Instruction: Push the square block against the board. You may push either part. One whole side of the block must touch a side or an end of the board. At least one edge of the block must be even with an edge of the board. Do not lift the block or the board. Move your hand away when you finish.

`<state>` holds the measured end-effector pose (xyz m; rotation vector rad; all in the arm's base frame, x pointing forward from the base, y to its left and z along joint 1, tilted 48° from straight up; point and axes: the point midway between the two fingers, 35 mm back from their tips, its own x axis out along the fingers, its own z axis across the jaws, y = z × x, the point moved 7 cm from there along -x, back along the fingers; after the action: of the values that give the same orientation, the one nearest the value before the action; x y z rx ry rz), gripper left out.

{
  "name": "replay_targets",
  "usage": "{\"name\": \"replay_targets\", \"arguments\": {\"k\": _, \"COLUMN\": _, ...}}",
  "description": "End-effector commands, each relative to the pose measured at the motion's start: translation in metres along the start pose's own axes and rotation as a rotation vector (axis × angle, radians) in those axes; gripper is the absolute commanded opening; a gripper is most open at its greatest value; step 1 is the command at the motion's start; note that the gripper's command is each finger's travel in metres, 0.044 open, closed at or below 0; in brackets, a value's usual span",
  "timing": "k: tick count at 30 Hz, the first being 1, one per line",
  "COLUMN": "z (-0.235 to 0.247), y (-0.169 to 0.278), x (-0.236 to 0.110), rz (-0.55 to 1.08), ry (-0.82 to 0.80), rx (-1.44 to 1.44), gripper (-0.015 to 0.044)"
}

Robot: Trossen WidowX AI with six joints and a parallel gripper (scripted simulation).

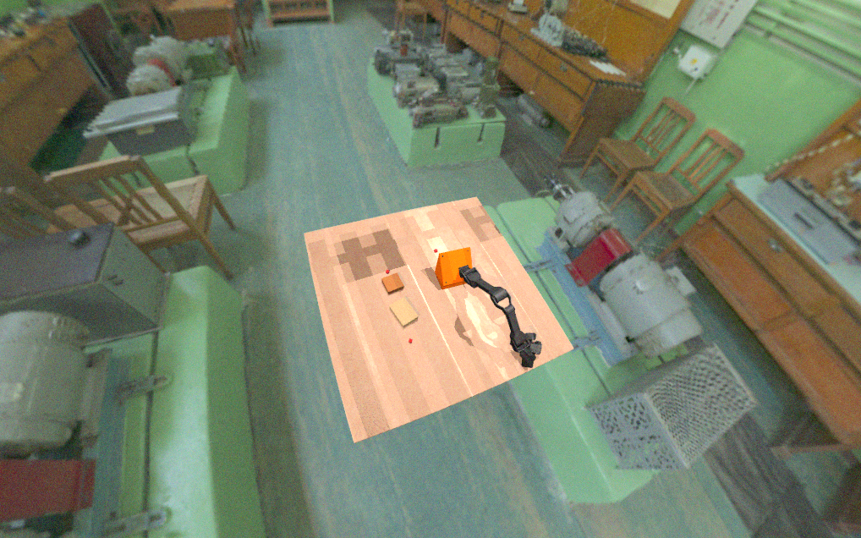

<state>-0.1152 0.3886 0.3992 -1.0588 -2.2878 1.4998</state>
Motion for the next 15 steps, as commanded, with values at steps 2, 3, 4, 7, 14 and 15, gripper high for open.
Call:
{"name": "replay_targets", "arguments": {"k": 2, "z": -0.011, "y": 0.004, "x": -0.015, "rz": 0.017, "ry": 0.071, "rx": 0.046, "gripper": 0.0}}
{"name": "replay_targets", "arguments": {"k": 3, "z": -0.014, "y": 0.005, "x": -0.018, "rz": 0.02, "ry": 0.086, "rx": 0.056, "gripper": 0.0}}
{"name": "replay_targets", "arguments": {"k": 4, "z": -0.017, "y": 0.006, "x": -0.022, "rz": 0.024, "ry": 0.102, "rx": 0.065, "gripper": 0.0}}
{"name": "replay_targets", "arguments": {"k": 7, "z": -0.025, "y": 0.01, "x": -0.031, "rz": 0.031, "ry": 0.143, "rx": 0.09, "gripper": 0.0}}
{"name": "replay_targets", "arguments": {"k": 14, "z": -0.041, "y": 0.017, "x": -0.054, "rz": 0.047, "ry": 0.237, "rx": 0.144, "gripper": 0.0}}
{"name": "replay_targets", "arguments": {"k": 15, "z": -0.044, "y": 0.019, "x": -0.058, "rz": 0.049, "ry": 0.252, "rx": 0.152, "gripper": 0.0}}
